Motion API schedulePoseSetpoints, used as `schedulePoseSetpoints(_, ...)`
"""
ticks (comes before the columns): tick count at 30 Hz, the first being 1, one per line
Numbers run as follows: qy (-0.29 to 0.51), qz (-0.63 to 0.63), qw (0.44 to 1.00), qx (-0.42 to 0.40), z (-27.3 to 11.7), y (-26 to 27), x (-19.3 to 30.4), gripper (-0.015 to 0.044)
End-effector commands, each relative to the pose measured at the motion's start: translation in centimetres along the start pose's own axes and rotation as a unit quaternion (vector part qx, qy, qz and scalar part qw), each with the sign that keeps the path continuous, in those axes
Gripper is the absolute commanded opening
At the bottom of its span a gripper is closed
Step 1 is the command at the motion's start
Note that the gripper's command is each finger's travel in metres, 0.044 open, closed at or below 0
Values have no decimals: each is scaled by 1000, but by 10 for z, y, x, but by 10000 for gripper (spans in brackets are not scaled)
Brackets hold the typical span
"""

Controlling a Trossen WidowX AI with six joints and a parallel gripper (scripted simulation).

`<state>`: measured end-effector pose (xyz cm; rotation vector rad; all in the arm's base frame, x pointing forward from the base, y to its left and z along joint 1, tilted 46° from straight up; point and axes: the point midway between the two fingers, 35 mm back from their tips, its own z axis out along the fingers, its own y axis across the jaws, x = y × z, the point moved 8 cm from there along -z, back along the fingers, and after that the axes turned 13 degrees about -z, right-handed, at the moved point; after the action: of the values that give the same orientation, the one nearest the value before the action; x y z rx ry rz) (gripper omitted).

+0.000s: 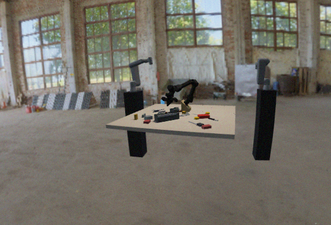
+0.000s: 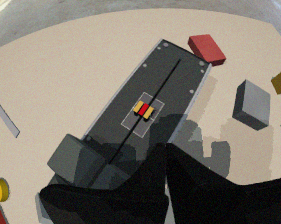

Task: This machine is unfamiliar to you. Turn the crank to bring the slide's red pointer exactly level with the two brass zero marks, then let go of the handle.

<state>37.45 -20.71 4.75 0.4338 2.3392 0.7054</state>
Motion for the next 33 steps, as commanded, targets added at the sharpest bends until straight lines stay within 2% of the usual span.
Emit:
schedulePoseSetpoints(1,0,0,1000,0,0,0,0,53)
schedulePoseSetpoints(16,0,0,1000,0,-7,-2,-6,440)
schedulePoseSetpoints(23,0,0,1000,0,-40,-8,-30,440)
schedulePoseSetpoints(33,0,0,1000,0,-41,-8,-31,440)
